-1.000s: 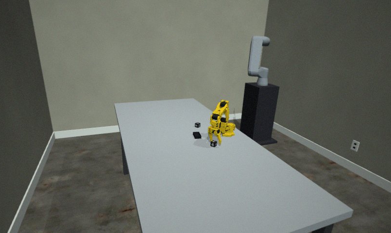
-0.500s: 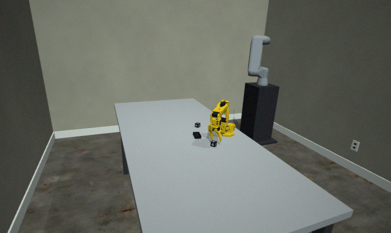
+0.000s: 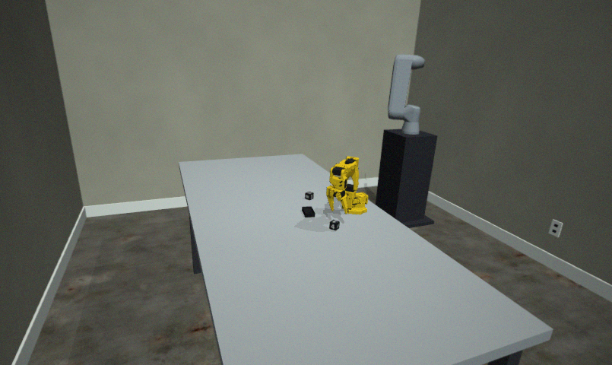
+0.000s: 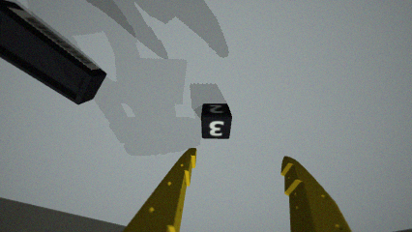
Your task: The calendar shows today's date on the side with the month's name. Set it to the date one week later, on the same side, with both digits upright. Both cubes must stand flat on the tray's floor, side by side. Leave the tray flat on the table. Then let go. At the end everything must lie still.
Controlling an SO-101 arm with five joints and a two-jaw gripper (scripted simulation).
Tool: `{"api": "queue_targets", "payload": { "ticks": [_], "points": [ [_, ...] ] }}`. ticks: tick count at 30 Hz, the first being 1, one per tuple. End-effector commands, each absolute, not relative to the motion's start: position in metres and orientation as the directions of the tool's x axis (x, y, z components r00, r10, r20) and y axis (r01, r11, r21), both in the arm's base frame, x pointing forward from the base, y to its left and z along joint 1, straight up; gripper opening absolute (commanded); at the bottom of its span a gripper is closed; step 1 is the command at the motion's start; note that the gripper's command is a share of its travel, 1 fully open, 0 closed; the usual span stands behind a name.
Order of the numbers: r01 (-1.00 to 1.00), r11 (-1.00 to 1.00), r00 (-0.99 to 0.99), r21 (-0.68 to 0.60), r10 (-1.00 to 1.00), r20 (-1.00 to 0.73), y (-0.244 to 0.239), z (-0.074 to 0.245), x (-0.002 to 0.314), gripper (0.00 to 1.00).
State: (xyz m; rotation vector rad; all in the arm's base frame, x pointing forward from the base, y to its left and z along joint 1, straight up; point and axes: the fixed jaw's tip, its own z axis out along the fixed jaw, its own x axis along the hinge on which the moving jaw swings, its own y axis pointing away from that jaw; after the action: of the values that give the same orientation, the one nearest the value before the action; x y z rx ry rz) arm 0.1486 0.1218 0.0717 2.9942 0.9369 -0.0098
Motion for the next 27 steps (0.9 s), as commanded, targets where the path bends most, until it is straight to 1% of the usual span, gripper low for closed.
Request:
{"api": "queue_targets", "payload": {
  "ticks": [1, 21, 27],
  "points": [
    [0.57, -0.821, 0.82, -0.006, 0.569, 0.053, 0.125, 0.084, 0.153, 0.36],
    [0.57, -0.821, 0.82, -0.006, 0.569, 0.054, 0.125, 0.085, 0.153, 0.36],
    [0.571, -0.821, 0.817, -0.013, 0.566, 0.113, 0.126, 0.095, 0.155, 0.36]
  ]
}}
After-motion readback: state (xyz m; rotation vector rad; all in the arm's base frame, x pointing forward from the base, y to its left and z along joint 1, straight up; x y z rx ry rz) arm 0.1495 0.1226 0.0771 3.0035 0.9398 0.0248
